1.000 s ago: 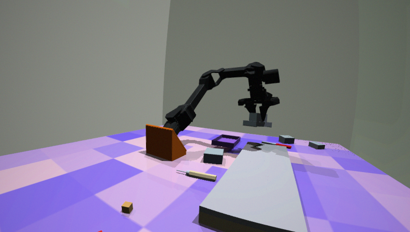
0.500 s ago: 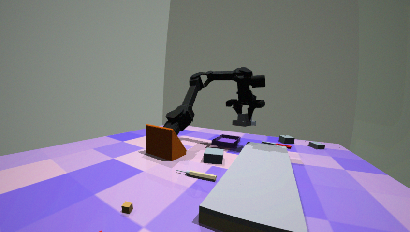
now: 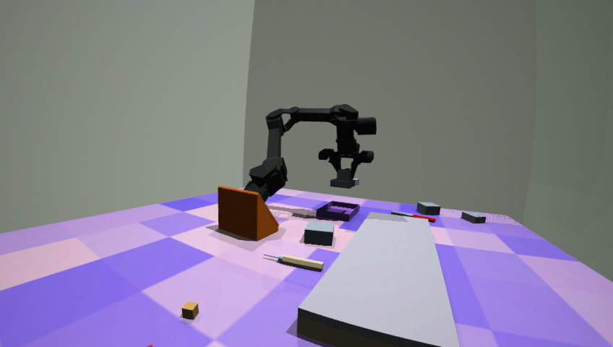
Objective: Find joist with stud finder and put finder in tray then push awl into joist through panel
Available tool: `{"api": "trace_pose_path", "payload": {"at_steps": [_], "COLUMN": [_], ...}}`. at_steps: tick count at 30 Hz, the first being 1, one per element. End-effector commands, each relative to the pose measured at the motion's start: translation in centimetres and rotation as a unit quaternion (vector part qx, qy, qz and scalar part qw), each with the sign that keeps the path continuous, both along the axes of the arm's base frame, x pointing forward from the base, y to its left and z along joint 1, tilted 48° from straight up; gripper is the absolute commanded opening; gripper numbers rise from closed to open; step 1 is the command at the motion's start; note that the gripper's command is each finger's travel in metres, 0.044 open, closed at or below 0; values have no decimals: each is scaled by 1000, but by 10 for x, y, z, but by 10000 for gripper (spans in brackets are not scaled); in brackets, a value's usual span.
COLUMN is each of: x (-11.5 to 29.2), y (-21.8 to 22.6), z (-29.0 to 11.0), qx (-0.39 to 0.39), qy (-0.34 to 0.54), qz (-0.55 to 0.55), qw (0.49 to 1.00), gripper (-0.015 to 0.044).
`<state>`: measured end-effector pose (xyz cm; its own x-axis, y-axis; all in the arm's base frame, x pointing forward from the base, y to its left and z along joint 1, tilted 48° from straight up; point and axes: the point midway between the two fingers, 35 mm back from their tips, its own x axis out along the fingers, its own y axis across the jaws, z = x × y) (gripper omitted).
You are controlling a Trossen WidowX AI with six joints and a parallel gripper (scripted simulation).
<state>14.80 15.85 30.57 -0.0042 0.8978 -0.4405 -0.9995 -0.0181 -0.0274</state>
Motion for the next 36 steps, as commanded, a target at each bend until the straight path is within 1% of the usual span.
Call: {"api": "trace_pose_path", "payload": {"at_steps": [1, 36], "x": [-15, -11], "y": [2, 25], "z": [2, -26], "qx": [8, -8], "qy": [-15, -16], "qz": [17, 24], "qw": [1000, 1000], "gripper": [0, 0]}}
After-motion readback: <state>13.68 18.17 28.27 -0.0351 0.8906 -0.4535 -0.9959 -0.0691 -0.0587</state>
